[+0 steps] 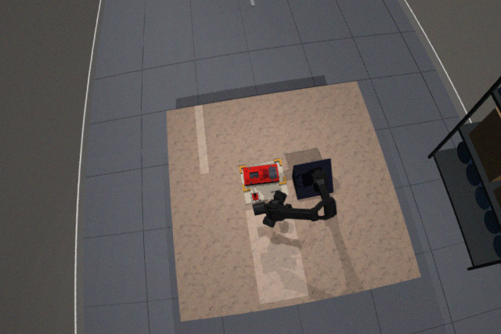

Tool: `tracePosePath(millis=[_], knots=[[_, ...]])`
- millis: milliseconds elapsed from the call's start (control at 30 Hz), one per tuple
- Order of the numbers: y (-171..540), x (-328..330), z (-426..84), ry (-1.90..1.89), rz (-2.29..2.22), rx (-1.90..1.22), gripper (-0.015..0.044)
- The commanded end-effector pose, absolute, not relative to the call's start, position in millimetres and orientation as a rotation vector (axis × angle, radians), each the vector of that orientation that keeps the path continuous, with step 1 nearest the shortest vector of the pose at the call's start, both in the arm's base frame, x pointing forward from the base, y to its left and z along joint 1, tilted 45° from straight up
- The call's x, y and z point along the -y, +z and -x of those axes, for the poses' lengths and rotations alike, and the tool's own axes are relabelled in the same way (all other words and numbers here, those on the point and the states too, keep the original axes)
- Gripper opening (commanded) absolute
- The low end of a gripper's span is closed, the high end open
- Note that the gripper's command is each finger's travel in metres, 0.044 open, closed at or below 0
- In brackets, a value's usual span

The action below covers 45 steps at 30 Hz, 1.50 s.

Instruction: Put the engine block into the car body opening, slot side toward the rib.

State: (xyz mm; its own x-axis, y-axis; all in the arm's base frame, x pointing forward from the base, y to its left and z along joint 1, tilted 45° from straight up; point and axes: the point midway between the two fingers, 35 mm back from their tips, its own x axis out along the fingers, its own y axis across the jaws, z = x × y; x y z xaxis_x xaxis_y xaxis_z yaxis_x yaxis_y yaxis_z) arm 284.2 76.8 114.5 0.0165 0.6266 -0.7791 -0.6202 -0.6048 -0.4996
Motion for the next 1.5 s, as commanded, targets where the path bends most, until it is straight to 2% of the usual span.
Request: tracePosePath(millis=[0, 1467], knots=[[108.5, -39.2, -300.0, 1.660, 1.456, 0.221, 0.0440], [53.6, -94.0, -307.4, 1.656, 1.457, 0.229, 0.0440]])
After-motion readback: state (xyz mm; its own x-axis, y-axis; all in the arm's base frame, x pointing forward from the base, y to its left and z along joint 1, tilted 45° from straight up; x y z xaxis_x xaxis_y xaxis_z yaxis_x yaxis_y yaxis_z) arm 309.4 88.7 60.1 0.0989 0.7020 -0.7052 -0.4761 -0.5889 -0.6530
